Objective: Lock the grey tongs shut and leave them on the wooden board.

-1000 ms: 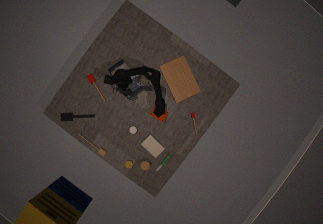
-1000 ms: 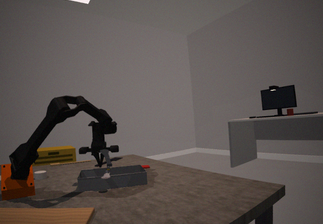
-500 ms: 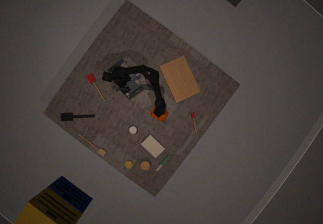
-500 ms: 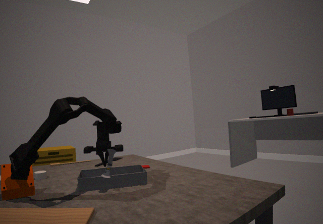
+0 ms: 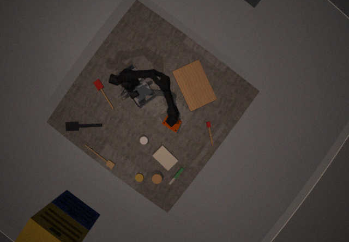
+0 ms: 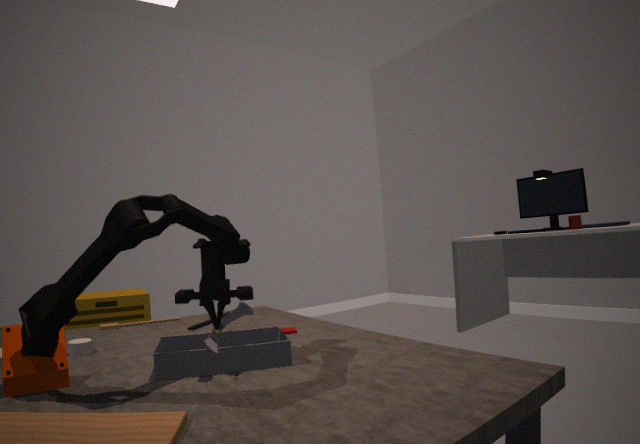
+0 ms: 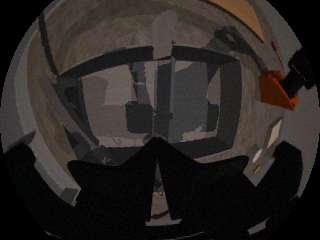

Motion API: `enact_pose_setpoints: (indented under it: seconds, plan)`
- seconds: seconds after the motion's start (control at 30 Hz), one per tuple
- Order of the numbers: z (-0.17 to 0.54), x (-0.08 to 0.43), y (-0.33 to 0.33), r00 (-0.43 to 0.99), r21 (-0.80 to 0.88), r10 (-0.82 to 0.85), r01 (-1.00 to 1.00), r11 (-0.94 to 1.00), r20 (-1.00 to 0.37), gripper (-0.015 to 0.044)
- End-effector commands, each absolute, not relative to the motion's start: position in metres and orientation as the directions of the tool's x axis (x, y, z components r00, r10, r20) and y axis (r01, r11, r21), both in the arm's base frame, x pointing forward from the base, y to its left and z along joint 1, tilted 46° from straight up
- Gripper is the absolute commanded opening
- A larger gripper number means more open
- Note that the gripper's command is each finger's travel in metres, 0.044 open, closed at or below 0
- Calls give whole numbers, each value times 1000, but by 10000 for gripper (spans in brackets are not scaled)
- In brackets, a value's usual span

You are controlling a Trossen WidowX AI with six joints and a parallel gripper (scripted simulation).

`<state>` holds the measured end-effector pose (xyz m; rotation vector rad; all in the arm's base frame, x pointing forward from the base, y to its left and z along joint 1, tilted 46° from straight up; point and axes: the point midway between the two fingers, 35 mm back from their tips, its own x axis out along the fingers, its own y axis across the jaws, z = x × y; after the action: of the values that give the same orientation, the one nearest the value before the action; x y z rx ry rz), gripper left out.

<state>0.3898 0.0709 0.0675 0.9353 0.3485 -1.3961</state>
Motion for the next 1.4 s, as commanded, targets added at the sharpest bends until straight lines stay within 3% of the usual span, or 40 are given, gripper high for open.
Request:
enact_pose_setpoints:
  seconds: [0.0,1.37]
  plan:
    - [70,395,70,197,350,-682,932,-93,-705,-150]
    - [81,422,64,197,353,-680,930,-98,-707,-150]
